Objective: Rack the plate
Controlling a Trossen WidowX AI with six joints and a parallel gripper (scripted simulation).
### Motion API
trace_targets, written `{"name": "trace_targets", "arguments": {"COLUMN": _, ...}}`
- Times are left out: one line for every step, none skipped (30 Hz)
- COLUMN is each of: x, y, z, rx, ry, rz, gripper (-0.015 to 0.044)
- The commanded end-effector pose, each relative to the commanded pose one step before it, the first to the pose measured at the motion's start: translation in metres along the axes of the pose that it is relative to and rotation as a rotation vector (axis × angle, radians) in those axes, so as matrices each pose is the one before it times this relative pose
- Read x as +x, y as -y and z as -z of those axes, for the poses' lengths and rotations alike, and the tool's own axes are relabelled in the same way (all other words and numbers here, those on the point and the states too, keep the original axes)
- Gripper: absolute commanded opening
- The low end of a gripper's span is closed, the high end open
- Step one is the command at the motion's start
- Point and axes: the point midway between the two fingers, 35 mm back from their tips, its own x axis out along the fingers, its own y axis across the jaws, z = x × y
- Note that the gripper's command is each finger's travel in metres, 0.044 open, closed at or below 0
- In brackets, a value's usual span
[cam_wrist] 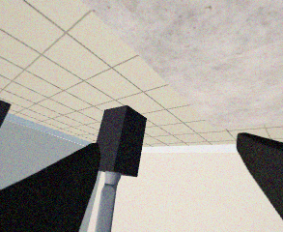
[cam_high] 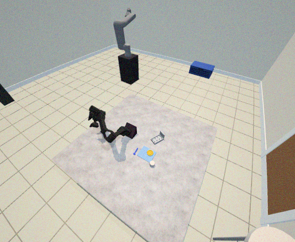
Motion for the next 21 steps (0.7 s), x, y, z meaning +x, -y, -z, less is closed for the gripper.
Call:
{"name": "trace_targets", "arguments": {"x": -0.00075, "y": -0.00114, "z": -0.00010, "rx": -0.0013, "ry": 0.00031, "rz": -0.00563, "gripper": 0.0400}}
{"name": "trace_targets", "arguments": {"x": -0.00227, "y": -0.00342, "z": -0.00033, "rx": -0.0039, "ry": 0.00104, "rz": -0.01687, "gripper": 0.0400}}
{"name": "trace_targets", "arguments": {"x": -0.00381, "y": -0.00570, "z": -0.00063, "rx": -0.0063, "ry": 0.00209, "rz": -0.02803, "gripper": 0.0400}}
{"name": "trace_targets", "arguments": {"x": -0.00461, "y": -0.00691, "z": -0.00089, "rx": -0.0075, "ry": 0.00311, "rz": -0.03372, "gripper": 0.0400}}
{"name": "trace_targets", "arguments": {"x": -0.00460, "y": -0.00695, "z": -0.00104, "rx": -0.0073, "ry": 0.00375, "rz": -0.03355, "gripper": 0.0400}}
{"name": "trace_targets", "arguments": {"x": -0.00458, "y": -0.00699, "z": -0.00120, "rx": -0.0072, "ry": 0.00439, "rz": -0.03337, "gripper": 0.0400}}
{"name": "trace_targets", "arguments": {"x": -0.00456, "y": -0.00701, "z": -0.00136, "rx": -0.0070, "ry": 0.00503, "rz": -0.03317, "gripper": 0.0400}}
{"name": "trace_targets", "arguments": {"x": -0.00454, "y": -0.00704, "z": -0.00152, "rx": -0.0068, "ry": 0.00567, "rz": -0.03296, "gripper": 0.0400}}
{"name": "trace_targets", "arguments": {"x": -0.00452, "y": -0.00706, "z": -0.00168, "rx": -0.0067, "ry": 0.00630, "rz": -0.03273, "gripper": 0.0400}}
{"name": "trace_targets", "arguments": {"x": -0.00450, "y": -0.00708, "z": -0.00184, "rx": -0.0065, "ry": 0.00693, "rz": -0.03248, "gripper": 0.0400}}
{"name": "trace_targets", "arguments": {"x": -0.00442, "y": -0.00684, "z": -0.00221, "rx": -0.0080, "ry": 0.00785, "rz": -0.03194, "gripper": 0.0400}}
{"name": "trace_targets", "arguments": {"x": -0.00440, "y": -0.00686, "z": -0.00239, "rx": -0.0078, "ry": 0.00855, "rz": -0.03171, "gripper": 0.0400}}
{"name": "trace_targets", "arguments": {"x": -0.00437, "y": -0.00685, "z": -0.00256, "rx": -0.0077, "ry": 0.00923, "rz": -0.03139, "gripper": 0.0400}}
{"name": "trace_targets", "arguments": {"x": -0.00434, "y": -0.00684, "z": -0.00274, "rx": -0.0075, "ry": 0.00990, "rz": -0.03105, "gripper": 0.0400}}
{"name": "trace_targets", "arguments": {"x": -0.00431, "y": -0.00682, "z": -0.00292, "rx": -0.0073, "ry": 0.01057, "rz": -0.03069, "gripper": 0.0400}}
{"name": "trace_targets", "arguments": {"x": -0.00428, "y": -0.00680, "z": -0.00310, "rx": -0.0072, "ry": 0.01123, "rz": -0.03031, "gripper": 0.0400}}
{"name": "trace_targets", "arguments": {"x": -0.00425, "y": -0.00677, "z": -0.00328, "rx": -0.0070, "ry": 0.01188, "rz": -0.02992, "gripper": 0.0400}}
{"name": "trace_targets", "arguments": {"x": -0.00421, "y": -0.00674, "z": -0.00346, "rx": -0.0068, "ry": 0.01252, "rz": -0.02950, "gripper": 0.0400}}
{"name": "trace_targets", "arguments": {"x": -0.00417, "y": -0.00670, "z": -0.00364, "rx": -0.0066, "ry": 0.01316, "rz": -0.02907, "gripper": 0.0400}}
{"name": "trace_targets", "arguments": {"x": -0.00414, "y": -0.00665, "z": -0.00382, "rx": -0.0065, "ry": 0.01378, "rz": -0.02862, "gripper": 0.0400}}
{"name": "trace_targets", "arguments": {"x": -0.00462, "y": -0.00749, "z": -0.00458, "rx": -0.0041, "ry": 0.01547, "rz": -0.03091, "gripper": 0.0400}}
